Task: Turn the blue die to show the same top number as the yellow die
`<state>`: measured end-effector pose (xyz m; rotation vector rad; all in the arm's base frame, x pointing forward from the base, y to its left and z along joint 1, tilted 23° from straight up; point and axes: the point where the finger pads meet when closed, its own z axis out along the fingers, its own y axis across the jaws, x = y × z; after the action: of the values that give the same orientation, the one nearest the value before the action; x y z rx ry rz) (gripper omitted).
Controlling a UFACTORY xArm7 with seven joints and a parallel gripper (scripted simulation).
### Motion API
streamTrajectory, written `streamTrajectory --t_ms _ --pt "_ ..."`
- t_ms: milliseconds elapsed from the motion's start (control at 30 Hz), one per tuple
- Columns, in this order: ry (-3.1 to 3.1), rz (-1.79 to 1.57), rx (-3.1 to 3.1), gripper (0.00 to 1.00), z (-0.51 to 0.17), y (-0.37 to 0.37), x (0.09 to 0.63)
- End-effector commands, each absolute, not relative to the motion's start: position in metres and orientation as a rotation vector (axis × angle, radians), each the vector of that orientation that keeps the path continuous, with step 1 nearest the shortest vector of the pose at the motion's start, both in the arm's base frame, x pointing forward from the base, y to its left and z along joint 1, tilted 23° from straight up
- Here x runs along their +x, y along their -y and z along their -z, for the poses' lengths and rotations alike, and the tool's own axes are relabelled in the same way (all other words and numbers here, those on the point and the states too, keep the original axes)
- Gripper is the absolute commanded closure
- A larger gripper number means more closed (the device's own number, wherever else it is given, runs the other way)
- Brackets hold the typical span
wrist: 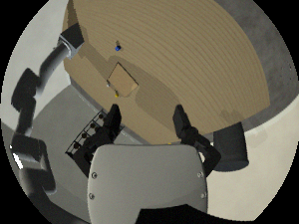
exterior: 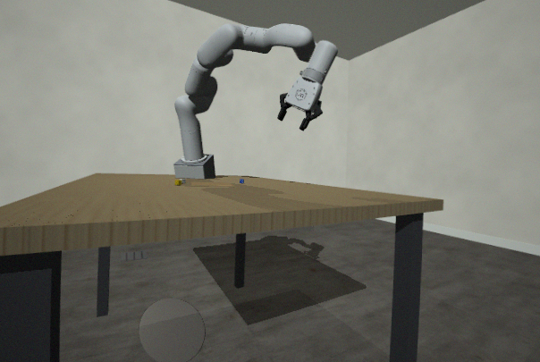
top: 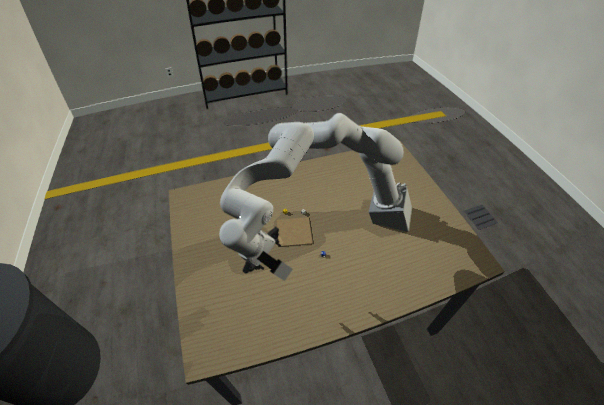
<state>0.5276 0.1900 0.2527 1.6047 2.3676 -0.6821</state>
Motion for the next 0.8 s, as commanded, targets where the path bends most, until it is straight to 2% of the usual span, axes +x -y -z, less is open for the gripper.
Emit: streamTrajectory --t_ms 0,600,767 --pt "-2.368 0.675 1.603 0.00 -0.255 -0.191 0.528" --pt "-2.364 0.673 1.608 0.00 -0.255 -0.190 0.528" --pt "-2.235 0.609 1.740 0.00 -0.261 -0.164 0.533"
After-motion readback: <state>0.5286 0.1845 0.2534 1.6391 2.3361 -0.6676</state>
